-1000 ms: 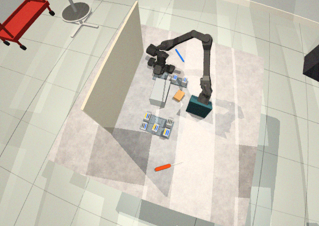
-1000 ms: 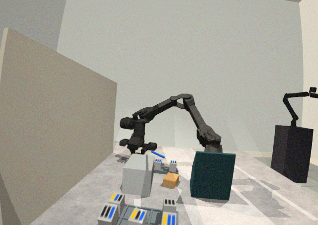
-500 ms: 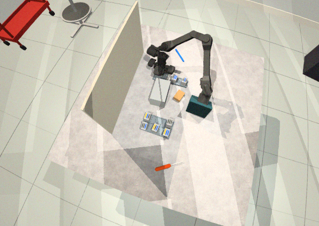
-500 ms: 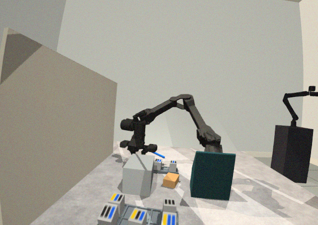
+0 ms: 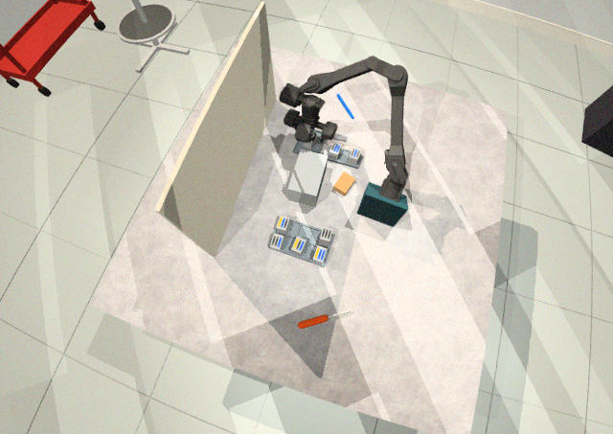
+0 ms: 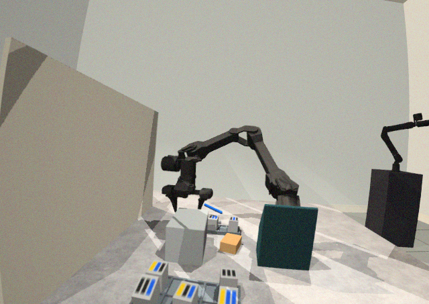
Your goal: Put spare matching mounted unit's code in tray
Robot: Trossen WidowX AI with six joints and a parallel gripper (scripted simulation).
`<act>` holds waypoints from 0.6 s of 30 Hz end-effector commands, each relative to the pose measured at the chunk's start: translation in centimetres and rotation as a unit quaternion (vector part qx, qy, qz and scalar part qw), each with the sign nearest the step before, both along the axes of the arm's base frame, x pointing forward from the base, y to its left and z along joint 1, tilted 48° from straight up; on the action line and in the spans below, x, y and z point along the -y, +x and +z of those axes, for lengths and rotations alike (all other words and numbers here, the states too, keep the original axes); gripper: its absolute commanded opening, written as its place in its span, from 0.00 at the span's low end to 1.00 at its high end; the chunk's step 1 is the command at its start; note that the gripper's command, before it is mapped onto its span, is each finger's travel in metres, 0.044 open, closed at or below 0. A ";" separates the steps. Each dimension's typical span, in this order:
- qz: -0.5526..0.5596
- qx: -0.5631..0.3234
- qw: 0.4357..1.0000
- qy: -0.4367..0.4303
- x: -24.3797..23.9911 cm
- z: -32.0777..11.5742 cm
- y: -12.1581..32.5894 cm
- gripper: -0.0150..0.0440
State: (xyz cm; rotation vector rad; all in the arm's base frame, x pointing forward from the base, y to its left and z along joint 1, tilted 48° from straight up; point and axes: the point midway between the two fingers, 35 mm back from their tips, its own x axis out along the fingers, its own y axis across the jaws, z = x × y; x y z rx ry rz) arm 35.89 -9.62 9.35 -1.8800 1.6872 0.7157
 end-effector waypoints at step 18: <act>0.019 0.016 1.000 0.001 -6.1 5.4 -0.4 1.00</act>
